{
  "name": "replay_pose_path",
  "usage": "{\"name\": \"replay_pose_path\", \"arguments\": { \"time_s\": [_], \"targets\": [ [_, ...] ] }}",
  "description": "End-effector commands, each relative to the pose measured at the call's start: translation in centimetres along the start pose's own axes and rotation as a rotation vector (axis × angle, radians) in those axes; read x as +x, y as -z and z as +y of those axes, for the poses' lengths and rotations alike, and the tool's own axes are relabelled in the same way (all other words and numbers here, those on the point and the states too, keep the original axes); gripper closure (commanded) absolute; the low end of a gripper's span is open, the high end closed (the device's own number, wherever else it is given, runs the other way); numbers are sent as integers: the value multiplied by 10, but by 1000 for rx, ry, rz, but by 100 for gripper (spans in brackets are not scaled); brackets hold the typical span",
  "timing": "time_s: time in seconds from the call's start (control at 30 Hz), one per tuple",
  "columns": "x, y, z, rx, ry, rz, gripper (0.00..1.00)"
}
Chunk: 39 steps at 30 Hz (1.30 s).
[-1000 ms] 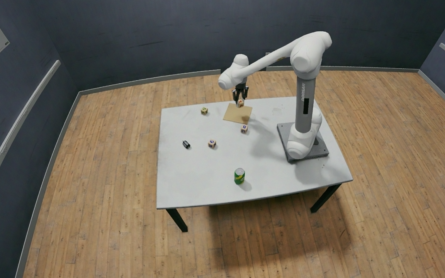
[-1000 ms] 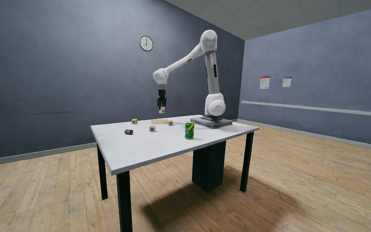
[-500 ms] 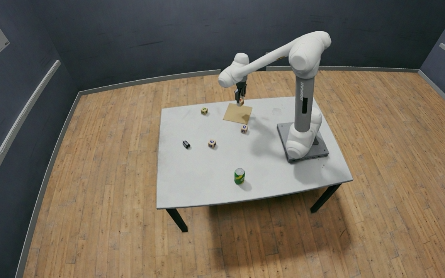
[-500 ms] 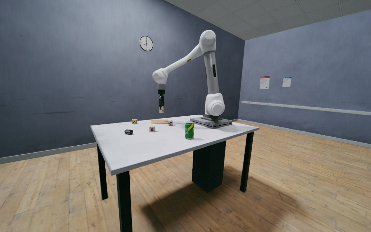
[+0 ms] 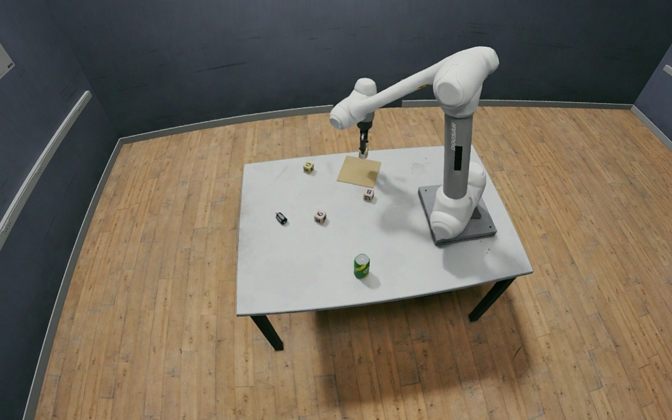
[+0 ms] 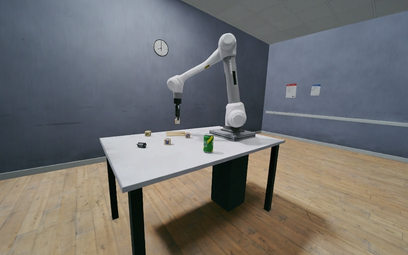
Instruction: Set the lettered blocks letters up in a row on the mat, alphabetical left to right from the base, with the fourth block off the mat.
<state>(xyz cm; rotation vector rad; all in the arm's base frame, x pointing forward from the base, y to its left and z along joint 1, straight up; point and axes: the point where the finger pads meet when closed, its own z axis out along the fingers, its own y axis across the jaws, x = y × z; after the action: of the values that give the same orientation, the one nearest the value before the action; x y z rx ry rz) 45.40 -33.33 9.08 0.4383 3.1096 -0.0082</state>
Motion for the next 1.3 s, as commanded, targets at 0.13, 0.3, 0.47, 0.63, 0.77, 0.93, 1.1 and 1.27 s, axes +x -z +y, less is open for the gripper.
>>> {"name": "replay_pose_path", "arguments": {
  "time_s": [0.13,0.3,0.47,0.63,0.77,0.93,1.1,1.27],
  "targets": [
    [-1,1,-12,-10,268,-1,67],
    [-1,1,-18,-9,428,-2,67],
    [0,1,-23,-9,556,-3,67],
    [1,1,-29,-9,725,-3,67],
    [2,1,-34,-9,854,-4,67],
    [3,1,-40,-9,1014,-5,67],
    [3,1,-44,-8,1122,-5,67],
    [4,1,-48,-8,1244,-6,67]
  ]
}}
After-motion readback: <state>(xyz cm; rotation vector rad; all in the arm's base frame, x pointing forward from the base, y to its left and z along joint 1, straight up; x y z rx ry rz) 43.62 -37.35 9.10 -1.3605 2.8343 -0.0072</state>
